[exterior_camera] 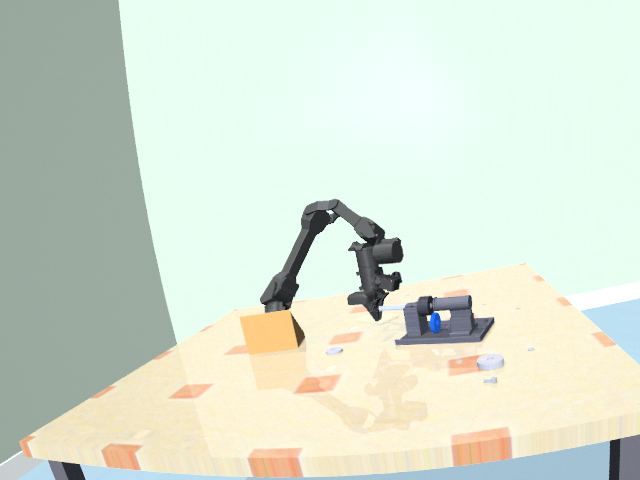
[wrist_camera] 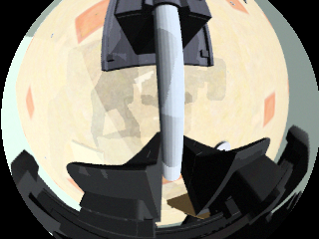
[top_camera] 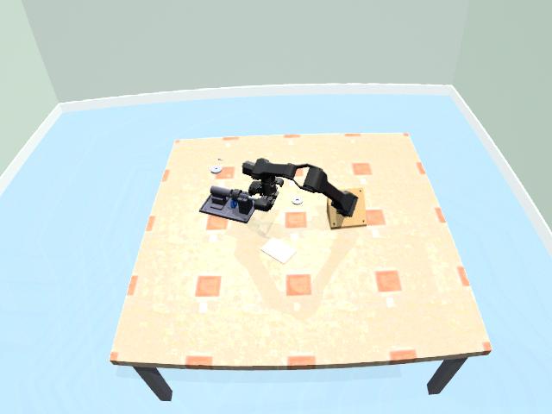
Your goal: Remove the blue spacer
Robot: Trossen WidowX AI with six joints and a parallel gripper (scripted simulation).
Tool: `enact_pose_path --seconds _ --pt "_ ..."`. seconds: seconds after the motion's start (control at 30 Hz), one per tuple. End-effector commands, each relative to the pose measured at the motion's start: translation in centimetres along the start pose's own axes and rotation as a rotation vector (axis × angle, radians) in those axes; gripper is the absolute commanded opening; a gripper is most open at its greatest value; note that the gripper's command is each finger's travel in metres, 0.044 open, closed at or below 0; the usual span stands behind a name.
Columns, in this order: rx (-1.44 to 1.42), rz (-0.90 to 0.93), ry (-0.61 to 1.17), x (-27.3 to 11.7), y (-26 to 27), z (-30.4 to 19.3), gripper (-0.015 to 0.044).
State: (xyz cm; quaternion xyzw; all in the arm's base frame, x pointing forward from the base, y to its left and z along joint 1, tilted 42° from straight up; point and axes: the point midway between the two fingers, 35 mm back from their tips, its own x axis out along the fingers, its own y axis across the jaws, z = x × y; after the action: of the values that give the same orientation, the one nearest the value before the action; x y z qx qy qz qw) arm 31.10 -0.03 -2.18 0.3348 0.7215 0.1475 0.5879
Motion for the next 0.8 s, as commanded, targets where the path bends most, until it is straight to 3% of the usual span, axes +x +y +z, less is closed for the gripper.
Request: enact_pose_path --seconds 0.0,0.77 --pt "-0.005 -0.002 -0.001 -0.01 0.01 0.12 0.0" --pt "-0.005 -0.002 -0.001 -0.06 0.03 0.94 0.0"
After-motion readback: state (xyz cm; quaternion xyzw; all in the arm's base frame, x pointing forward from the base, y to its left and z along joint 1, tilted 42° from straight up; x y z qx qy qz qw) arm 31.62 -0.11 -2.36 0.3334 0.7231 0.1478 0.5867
